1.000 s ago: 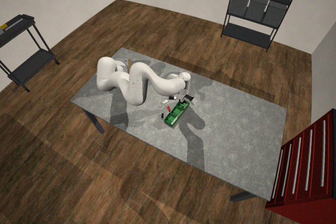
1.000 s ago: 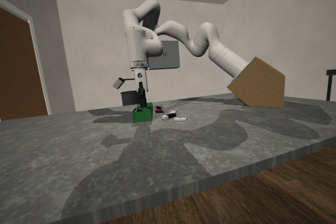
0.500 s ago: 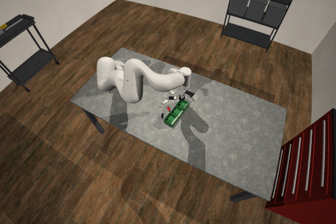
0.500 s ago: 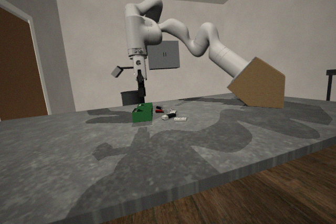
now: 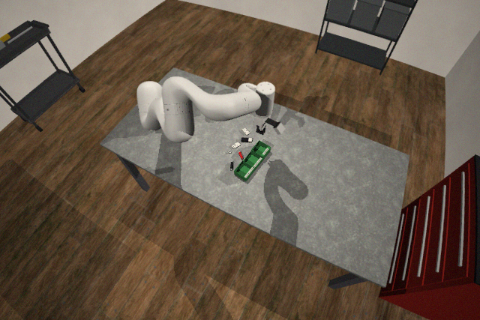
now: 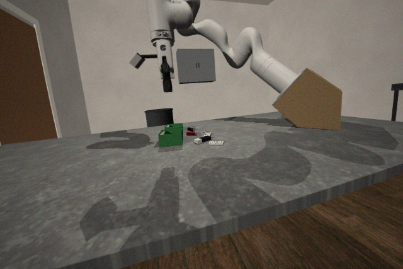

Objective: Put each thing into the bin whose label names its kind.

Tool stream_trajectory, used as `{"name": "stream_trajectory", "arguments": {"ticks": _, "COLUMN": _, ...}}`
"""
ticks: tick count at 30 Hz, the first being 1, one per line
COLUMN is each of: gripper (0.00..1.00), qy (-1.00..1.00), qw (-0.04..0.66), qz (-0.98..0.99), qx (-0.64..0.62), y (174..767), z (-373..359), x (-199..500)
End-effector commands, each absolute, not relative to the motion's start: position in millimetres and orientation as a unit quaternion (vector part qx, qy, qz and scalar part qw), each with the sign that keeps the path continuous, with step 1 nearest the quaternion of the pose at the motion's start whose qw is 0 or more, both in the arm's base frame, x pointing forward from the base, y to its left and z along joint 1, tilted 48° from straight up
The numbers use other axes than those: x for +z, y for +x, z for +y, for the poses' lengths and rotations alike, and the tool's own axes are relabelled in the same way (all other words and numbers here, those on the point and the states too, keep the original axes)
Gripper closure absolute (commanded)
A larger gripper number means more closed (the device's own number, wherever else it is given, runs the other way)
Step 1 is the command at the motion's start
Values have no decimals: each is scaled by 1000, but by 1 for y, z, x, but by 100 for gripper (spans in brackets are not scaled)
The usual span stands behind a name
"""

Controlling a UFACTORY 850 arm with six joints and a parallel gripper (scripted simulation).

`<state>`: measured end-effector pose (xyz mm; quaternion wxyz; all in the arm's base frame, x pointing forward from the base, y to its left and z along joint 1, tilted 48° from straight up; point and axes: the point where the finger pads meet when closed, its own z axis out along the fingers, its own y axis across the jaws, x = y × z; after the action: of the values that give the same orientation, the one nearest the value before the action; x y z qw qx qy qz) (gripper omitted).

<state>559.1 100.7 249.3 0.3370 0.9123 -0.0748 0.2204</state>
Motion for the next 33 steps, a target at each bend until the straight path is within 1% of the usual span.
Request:
{"name": "stream_trajectory", "arguments": {"ticks": 1, "gripper": 93, "qy": 912, "qw": 337, "qz": -75, "qx": 220, "y": 558, "z": 103, "x": 251}}
{"name": "stream_trajectory", "arguments": {"ticks": 6, "gripper": 93, "qy": 912, "qw": 337, "qz": -75, "qx": 220, "y": 558, "z": 103, "x": 251}}
{"name": "stream_trajectory", "arguments": {"ticks": 7, "gripper": 70, "qy": 914, "qw": 343, "qz": -52, "qx": 212, "y": 554, "z": 97, "x": 248}}
{"name": "stream_trajectory", "arguments": {"ticks": 20, "gripper": 70, "qy": 898, "qw": 386, "qz": 172, "qx": 120, "y": 497, "z": 18, "x": 199}}
{"name": "stream_trajectory", "arguments": {"ticks": 22, "gripper": 70, "qy": 898, "qw": 386, "qz": 172, "qx": 120, "y": 497, "z": 18, "x": 199}}
{"name": "stream_trajectory", "arguments": {"ticks": 23, "gripper": 70, "qy": 888, "qw": 391, "qz": 218, "qx": 100, "y": 492, "z": 12, "x": 195}}
{"name": "stream_trajectory", "arguments": {"ticks": 33, "gripper": 70, "qy": 840, "qw": 403, "qz": 362, "qx": 32, "y": 448, "z": -48, "x": 158}}
